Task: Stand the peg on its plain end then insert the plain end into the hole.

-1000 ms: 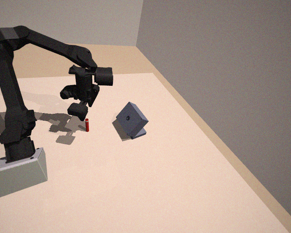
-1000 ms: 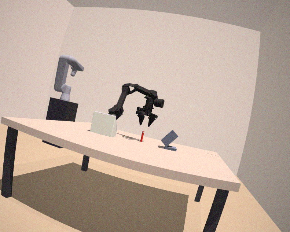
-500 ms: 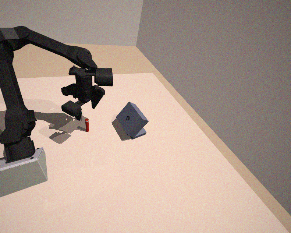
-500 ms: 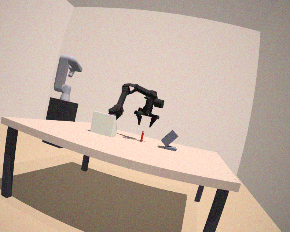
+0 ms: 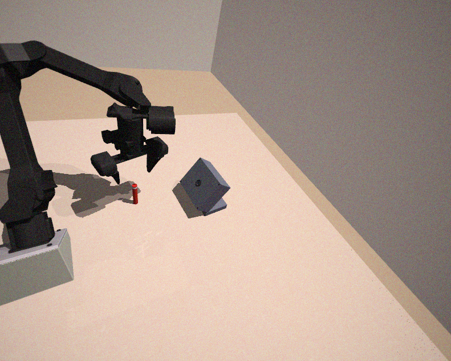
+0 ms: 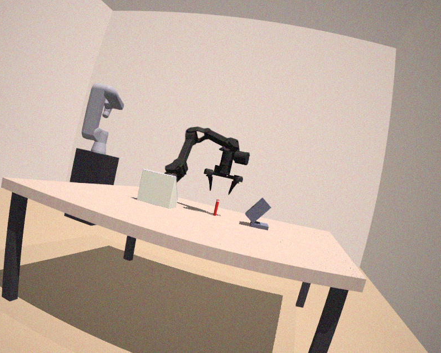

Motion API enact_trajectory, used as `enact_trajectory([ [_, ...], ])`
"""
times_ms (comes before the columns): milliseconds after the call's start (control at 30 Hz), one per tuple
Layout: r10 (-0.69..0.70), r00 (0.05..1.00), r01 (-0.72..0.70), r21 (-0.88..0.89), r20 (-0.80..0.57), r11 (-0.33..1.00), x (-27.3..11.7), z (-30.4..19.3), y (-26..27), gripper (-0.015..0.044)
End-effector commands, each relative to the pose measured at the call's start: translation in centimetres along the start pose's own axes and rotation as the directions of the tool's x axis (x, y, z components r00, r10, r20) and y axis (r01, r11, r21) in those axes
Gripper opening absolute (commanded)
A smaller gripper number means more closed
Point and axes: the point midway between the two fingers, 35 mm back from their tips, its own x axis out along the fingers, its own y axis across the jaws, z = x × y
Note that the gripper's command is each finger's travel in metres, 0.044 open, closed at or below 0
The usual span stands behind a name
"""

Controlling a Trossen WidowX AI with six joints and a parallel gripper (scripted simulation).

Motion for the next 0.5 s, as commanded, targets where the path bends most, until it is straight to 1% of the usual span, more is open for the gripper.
enact_trajectory([
  [0,-0.003,1.0,0.003,0.091,0.002,0.996,0.07,0.04,-0.04,0.044],
  [233,-0.003,1.0,0.002,0.258,0.003,0.966,0.18,0.05,-0.05,0.044],
  [467,-0.003,1.0,0.002,0.418,0.003,0.909,0.29,0.05,-0.06,0.044],
])
